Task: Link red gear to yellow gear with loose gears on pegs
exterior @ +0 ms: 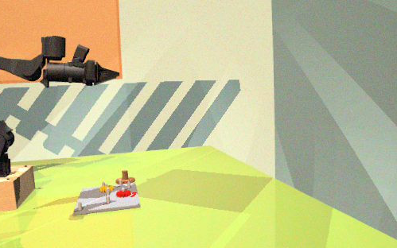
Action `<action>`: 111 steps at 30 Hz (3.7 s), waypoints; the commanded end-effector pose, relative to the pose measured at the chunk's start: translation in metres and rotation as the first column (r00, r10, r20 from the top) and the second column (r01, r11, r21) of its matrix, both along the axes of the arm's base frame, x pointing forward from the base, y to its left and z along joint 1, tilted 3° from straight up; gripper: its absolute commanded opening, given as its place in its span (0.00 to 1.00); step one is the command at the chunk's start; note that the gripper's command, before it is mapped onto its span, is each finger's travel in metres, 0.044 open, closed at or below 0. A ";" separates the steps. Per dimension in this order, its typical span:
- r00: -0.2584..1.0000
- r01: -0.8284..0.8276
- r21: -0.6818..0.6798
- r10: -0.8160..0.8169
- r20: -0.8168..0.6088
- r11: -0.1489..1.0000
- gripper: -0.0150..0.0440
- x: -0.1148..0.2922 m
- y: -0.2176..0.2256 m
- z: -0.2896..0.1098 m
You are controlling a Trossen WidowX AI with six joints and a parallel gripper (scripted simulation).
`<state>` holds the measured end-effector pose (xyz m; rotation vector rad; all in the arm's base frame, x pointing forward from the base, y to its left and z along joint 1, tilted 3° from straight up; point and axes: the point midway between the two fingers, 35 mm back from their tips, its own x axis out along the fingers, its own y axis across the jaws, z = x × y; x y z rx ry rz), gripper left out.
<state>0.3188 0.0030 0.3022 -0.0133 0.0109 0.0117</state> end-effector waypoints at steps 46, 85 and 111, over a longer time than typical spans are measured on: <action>0.087 0.569 0.045 -0.006 -0.996 0.821 1.00 0.062 0.062 -0.268; 0.087 0.569 0.045 -0.006 -0.996 0.821 0.33 0.064 0.062 -0.293; 0.088 0.569 0.046 -0.005 -0.996 0.821 0.25 0.065 0.066 -0.239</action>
